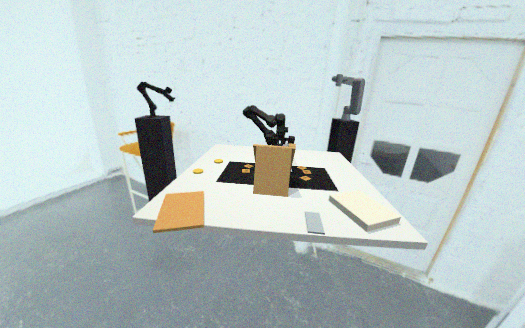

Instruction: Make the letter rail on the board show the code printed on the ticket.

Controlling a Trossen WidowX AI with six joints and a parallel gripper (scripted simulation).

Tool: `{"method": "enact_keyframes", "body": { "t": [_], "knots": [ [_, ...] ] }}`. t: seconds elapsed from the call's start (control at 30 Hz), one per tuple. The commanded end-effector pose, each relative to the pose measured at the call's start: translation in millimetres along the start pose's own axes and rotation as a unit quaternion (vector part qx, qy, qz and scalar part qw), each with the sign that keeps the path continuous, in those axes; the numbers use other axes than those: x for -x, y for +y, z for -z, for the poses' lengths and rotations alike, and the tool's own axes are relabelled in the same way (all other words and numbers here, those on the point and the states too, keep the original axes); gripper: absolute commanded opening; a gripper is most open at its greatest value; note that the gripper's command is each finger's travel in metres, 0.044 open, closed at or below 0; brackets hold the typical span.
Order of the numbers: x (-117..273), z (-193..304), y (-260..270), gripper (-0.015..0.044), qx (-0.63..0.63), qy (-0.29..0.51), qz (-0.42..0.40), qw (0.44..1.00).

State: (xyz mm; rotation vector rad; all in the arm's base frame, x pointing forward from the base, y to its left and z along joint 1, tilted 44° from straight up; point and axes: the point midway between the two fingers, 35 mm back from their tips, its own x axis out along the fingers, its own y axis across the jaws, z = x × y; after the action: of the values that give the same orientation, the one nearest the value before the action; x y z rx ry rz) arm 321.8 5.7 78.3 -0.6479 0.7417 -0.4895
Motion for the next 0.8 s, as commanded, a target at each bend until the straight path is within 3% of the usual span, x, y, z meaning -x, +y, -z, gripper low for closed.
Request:
{"method": "enact_keyframes", "body": {
  "t": [0.0, 0.5, 0.77],
  "knots": [
    [-5.8, -7.0, 2.9, 0.0, -0.003, 0.032, -0.012, 0.999],
    [-18.0, -20.5, -36.1, 0.0, -0.006, 0.321, -0.001, 0.947],
    [-17.2, -20.6, -39.5, 0.0, -0.006, 0.334, 0.003, 0.943]
  ]
}}
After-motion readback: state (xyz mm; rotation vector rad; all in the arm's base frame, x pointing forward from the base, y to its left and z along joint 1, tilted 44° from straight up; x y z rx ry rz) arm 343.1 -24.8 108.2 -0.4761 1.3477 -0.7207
